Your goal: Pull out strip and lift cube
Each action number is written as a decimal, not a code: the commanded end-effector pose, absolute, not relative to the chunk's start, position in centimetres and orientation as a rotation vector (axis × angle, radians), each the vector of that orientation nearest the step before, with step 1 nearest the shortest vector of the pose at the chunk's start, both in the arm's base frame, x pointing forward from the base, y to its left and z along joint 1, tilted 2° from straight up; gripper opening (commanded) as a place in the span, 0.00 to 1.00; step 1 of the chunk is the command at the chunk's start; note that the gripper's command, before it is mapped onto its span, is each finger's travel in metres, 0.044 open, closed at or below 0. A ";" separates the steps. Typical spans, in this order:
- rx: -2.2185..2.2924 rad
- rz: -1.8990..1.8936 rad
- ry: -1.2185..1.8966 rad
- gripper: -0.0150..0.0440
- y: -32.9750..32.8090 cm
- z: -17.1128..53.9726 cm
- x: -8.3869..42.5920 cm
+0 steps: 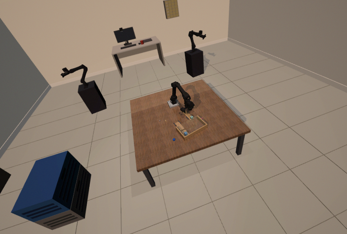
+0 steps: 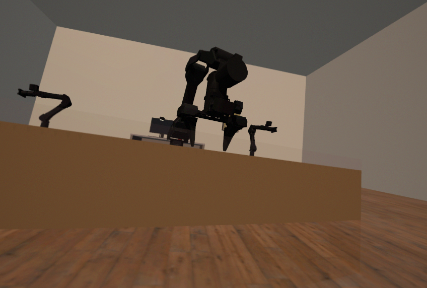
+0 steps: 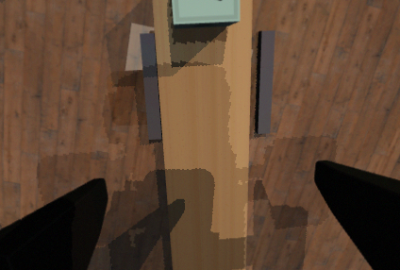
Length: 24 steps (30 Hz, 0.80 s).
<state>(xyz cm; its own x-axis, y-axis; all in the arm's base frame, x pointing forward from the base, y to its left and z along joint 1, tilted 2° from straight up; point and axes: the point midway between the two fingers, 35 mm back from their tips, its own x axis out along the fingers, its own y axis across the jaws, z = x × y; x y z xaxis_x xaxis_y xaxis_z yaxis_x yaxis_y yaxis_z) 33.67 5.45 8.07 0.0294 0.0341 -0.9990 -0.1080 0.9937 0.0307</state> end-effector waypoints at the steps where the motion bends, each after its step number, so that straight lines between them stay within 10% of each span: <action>1: -0.061 0.114 1.539 1.00 5.6 8.2 35.1; 17: -0.061 0.115 1.534 1.00 6.1 8.9 41.5; 24: -0.061 0.115 1.534 0.69 6.1 8.1 41.6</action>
